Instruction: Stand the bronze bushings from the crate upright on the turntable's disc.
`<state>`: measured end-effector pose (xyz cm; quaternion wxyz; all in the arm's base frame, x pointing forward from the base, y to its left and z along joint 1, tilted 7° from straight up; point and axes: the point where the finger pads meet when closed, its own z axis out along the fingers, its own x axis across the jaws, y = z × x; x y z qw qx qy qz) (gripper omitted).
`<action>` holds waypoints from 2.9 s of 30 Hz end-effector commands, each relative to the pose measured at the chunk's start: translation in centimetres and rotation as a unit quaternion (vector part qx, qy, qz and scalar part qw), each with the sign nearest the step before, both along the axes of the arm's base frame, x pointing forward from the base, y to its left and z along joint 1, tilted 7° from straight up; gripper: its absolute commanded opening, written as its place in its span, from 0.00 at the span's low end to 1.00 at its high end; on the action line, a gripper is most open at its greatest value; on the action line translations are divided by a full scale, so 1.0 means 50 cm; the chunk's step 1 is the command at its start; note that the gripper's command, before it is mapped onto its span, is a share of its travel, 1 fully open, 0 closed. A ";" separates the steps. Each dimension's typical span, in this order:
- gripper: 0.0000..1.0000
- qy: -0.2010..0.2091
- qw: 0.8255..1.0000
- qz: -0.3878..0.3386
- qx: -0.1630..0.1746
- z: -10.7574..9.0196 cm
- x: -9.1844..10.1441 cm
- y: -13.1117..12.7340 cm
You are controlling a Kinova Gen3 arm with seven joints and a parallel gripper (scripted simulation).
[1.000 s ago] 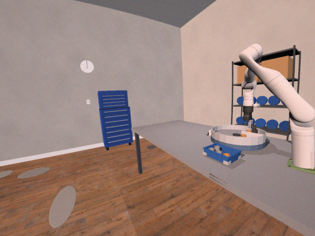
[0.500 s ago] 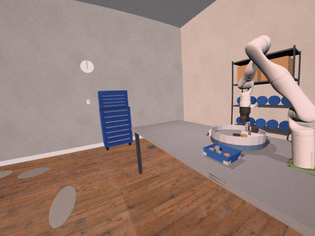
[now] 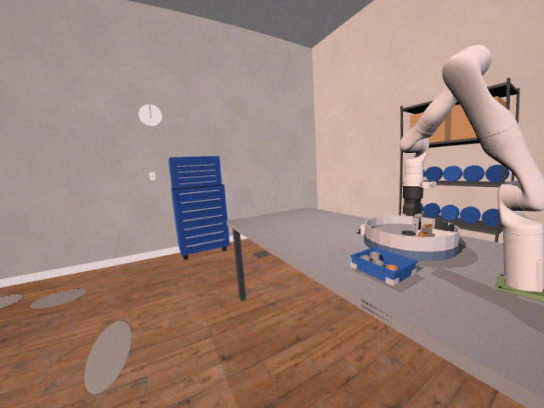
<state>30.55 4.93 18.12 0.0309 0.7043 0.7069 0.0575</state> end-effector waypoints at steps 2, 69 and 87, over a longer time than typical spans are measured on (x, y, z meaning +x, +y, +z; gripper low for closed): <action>0.36 -0.004 1.000 0.021 -0.008 0.001 -0.006 0.101; 0.36 -0.002 1.000 0.019 -0.007 0.001 -0.062 0.471; 0.36 -0.001 1.000 0.018 -0.007 -0.001 -0.069 0.469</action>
